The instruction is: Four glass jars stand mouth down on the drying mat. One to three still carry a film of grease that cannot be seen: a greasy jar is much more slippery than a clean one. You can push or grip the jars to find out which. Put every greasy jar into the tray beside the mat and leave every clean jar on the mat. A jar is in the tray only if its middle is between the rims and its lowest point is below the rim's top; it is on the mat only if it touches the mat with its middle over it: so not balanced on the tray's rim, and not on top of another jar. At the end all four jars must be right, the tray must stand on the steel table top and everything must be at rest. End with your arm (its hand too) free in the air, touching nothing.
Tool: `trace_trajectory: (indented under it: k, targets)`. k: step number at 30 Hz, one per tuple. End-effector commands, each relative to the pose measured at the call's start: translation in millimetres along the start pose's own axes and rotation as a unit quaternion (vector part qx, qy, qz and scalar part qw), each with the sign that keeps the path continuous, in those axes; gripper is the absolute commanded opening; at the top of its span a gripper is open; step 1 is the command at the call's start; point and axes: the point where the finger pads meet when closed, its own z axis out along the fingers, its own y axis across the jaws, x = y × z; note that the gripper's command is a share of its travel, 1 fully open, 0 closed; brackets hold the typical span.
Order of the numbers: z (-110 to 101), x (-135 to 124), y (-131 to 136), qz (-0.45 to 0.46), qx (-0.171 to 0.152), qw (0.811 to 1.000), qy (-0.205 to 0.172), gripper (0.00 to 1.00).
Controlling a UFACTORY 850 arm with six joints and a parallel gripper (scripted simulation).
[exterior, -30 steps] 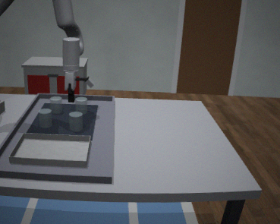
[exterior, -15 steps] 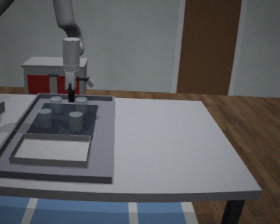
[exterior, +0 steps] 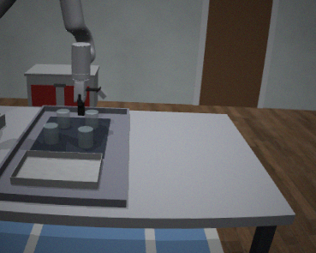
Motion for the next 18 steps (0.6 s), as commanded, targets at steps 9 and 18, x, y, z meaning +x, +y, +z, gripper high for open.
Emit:
trace_trajectory:
  k: [9,18]
  targets:
    - [-0.6,2.5,-0.2,0.0,0.0,1.0,0.001,0.0]
    - [-0.6,3.4,-0.2,0.0,0.0,1.0,0.001,0.0]
